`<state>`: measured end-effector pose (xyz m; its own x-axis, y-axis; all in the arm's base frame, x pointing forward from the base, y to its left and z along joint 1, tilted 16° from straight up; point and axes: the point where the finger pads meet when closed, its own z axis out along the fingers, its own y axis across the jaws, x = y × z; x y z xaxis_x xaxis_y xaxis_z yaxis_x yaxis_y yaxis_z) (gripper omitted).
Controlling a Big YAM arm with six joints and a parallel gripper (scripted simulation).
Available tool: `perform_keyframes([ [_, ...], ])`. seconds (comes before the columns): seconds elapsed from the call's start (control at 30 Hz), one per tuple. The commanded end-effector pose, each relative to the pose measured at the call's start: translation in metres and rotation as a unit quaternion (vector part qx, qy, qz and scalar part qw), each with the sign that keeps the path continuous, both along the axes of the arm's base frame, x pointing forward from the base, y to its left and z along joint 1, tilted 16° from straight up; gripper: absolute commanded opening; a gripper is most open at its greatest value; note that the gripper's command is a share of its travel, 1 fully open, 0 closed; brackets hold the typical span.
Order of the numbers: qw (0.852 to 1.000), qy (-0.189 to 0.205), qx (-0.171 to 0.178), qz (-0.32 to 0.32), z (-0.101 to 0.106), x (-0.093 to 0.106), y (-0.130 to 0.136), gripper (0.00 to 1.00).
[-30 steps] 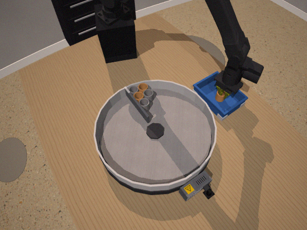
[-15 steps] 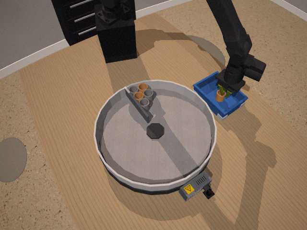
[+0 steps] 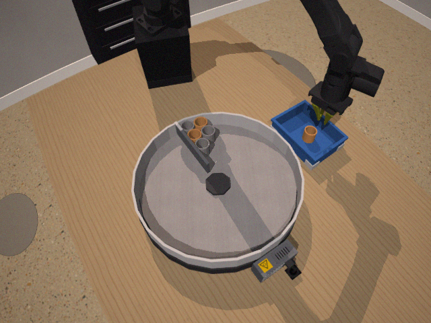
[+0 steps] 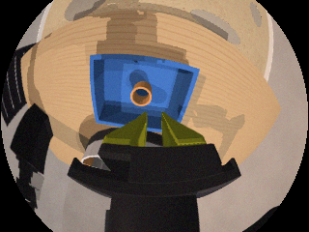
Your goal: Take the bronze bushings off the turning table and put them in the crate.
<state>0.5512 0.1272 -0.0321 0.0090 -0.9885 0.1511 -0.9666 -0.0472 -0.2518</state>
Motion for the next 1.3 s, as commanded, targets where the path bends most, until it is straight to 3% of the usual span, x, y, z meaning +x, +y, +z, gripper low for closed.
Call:
perform_keyframes([
  [0.0,1.000,-0.005,0.004,0.001,0.025,-0.008,0.012,0.20],
  [0.17,1.000,-0.005,0.004,0.001,0.037,-0.011,0.014,0.20],
  [0.23,1.000,0.013,-0.002,0.001,0.018,-0.017,0.012,0.20],
  [0.33,1.000,0.016,-0.003,0.001,0.017,-0.017,0.012,0.20],
  [0.37,1.000,0.000,0.002,-0.001,0.035,-0.013,0.011,0.20],
  [0.4,1.000,-0.004,0.004,-0.001,0.039,-0.012,0.012,0.20],
  [1.27,1.000,-0.001,0.002,-0.001,0.035,-0.011,0.012,0.20],
])
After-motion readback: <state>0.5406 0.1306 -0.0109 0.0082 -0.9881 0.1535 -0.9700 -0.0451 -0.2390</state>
